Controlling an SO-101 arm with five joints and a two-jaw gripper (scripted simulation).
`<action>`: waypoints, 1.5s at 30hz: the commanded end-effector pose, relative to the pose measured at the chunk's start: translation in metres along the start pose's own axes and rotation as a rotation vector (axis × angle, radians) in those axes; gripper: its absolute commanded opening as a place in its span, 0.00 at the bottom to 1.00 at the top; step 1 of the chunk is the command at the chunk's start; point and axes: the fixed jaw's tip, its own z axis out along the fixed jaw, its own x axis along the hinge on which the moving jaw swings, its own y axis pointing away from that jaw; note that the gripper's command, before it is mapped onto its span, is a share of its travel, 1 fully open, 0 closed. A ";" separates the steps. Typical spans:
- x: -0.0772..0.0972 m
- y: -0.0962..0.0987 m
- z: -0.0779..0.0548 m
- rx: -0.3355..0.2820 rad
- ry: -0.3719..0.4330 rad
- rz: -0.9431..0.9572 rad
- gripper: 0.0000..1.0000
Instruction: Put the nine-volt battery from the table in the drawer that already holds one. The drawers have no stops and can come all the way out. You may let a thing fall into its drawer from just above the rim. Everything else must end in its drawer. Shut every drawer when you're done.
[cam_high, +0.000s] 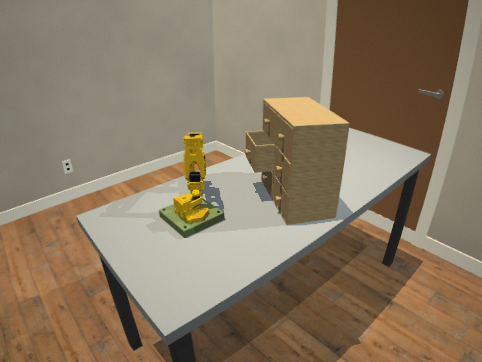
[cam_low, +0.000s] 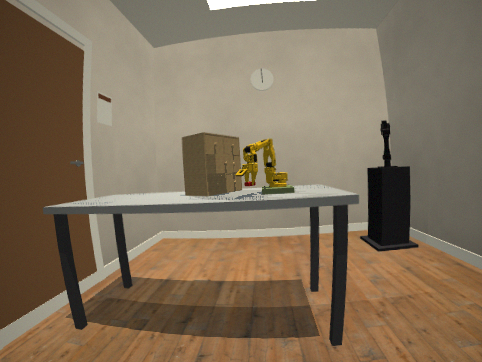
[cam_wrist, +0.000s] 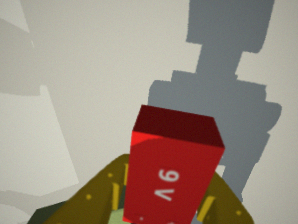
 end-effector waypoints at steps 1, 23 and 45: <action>-0.001 -0.002 -0.003 -0.002 -0.023 0.003 0.00; 0.014 -0.031 -0.003 -0.004 -0.023 0.163 0.00; 0.038 -0.058 -0.002 -0.006 -0.022 0.353 0.00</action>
